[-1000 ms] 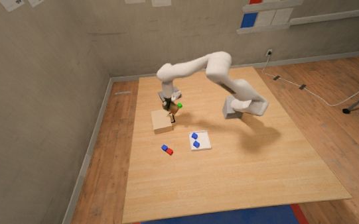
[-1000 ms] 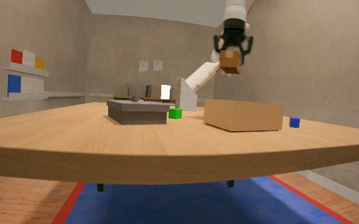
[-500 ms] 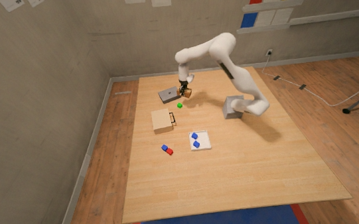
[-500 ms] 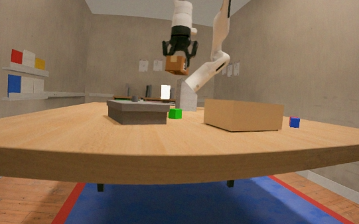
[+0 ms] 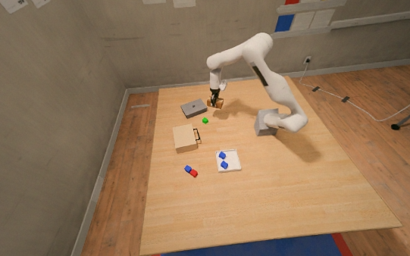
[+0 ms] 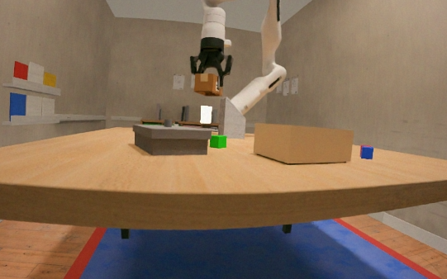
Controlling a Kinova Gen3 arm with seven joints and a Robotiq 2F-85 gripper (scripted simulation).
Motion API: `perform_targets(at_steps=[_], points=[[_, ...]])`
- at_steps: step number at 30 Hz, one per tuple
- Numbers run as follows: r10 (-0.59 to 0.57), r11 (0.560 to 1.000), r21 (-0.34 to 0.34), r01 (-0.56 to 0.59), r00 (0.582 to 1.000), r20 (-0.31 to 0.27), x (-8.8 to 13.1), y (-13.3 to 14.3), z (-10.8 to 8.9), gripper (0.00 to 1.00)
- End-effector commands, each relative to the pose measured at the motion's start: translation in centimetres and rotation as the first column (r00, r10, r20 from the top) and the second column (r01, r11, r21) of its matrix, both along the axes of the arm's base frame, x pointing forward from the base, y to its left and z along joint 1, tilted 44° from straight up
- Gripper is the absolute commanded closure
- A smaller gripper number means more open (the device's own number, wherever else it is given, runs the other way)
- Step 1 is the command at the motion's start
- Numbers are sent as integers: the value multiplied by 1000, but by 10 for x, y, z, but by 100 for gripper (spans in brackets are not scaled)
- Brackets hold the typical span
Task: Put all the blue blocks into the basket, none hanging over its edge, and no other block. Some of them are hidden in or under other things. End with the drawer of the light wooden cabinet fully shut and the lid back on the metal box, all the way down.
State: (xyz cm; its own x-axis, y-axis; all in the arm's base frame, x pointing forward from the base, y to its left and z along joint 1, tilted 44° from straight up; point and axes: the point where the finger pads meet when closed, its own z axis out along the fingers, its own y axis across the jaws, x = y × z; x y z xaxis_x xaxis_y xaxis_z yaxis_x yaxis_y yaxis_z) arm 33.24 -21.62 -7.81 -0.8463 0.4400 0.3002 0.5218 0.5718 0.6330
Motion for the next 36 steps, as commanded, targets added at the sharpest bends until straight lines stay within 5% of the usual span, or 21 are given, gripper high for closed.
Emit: perform_targets(at_steps=[1,36], points=[[-1,1000,-2,1,1000,1,0,-1,0,33],[-1,1000,-1,1,1000,2,2,12,-13,33]])
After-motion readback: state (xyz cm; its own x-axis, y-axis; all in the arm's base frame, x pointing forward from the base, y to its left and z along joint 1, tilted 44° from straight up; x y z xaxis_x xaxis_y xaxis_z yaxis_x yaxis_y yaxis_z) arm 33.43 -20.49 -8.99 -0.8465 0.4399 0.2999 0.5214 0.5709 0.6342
